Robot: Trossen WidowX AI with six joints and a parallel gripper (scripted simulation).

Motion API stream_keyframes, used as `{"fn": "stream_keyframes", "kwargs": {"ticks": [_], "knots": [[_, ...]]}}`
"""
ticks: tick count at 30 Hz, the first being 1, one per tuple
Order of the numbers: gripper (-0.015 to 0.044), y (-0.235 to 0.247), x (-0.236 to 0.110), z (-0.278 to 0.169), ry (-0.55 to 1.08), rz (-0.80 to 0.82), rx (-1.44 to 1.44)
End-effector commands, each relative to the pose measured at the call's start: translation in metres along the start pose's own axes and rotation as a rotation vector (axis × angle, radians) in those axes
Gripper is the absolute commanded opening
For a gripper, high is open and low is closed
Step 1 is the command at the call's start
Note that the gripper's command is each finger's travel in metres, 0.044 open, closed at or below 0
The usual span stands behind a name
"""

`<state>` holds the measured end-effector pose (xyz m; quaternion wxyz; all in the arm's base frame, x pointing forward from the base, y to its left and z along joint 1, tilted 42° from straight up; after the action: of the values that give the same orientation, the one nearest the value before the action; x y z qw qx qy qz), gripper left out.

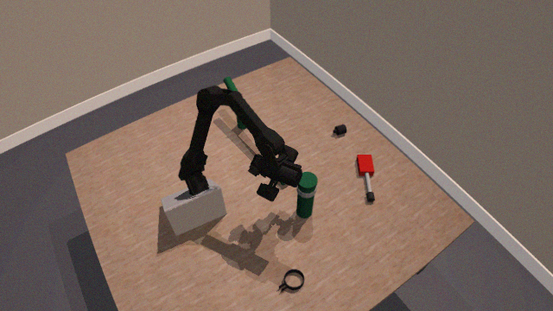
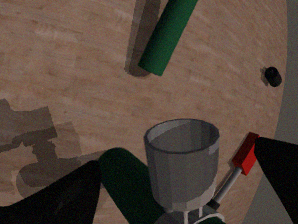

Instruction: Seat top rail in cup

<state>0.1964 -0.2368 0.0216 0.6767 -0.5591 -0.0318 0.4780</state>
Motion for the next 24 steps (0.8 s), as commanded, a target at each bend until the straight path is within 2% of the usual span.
{"fn": "stream_keyframes", "kwargs": {"ticks": [1,24], "knots": [[0.044,0.001,0.008,0.001,-0.005,-0.004,0.002],[0.044,-0.001,0.044,0.003,-0.015,-0.004,-0.037]]}}
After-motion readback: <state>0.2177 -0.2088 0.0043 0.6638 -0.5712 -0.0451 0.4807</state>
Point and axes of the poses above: the point midway between the two fingers, 35 mm back from their tips, its own x axis out along the fingers, its own y axis across the jaws, z = x × y, the point moved 10 cm from there along -x, back along the fingers, and after that the axes turned 15 degrees about -x, right-handed, at the moved point
